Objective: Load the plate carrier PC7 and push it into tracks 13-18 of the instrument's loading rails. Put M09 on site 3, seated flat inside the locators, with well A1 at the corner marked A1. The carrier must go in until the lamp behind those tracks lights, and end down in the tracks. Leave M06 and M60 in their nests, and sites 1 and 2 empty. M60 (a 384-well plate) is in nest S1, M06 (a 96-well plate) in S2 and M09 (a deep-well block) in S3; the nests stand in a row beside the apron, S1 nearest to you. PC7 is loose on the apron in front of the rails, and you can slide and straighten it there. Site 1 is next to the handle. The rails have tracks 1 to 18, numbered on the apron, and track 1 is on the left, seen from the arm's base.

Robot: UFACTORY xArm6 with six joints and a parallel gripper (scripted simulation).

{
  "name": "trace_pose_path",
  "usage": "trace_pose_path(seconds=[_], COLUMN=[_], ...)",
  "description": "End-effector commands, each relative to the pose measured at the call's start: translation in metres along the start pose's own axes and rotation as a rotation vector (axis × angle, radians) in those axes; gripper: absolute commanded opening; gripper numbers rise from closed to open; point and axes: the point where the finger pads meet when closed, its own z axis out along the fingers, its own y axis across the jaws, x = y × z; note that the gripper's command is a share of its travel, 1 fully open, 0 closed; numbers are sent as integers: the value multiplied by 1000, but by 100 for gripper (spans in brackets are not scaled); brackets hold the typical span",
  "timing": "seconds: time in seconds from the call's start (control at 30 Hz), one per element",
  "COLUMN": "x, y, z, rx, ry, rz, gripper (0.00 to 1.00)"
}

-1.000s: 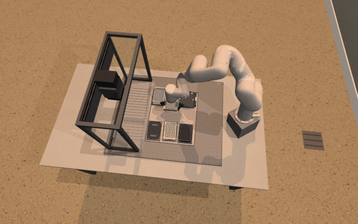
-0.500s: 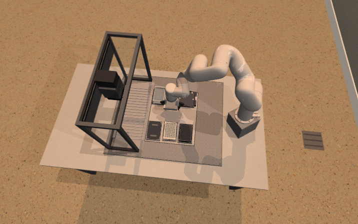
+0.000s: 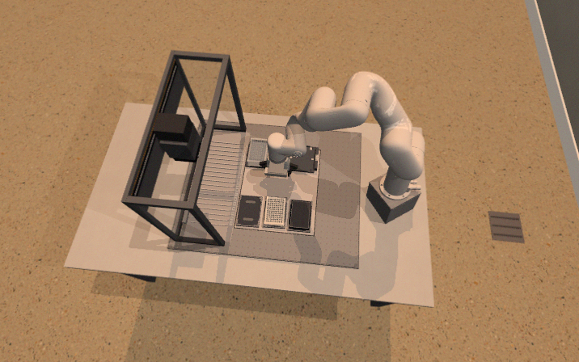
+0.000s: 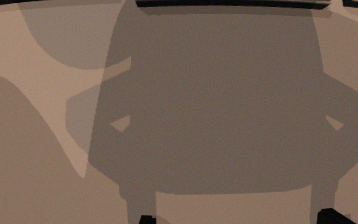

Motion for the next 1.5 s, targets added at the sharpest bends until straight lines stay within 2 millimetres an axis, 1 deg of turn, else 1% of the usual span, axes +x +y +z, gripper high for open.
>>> trace_pose_path(seconds=[0.0, 0.4, 1.13, 1.47], x=[-2, -7, -7, -1], y=[2, 2, 2, 2], z=[-1, -1, -1, -1], rx=[-4, -4, -4, -4], ry=[0, 0, 0, 0], rz=[0, 0, 0, 0], gripper=[100, 100, 100, 100])
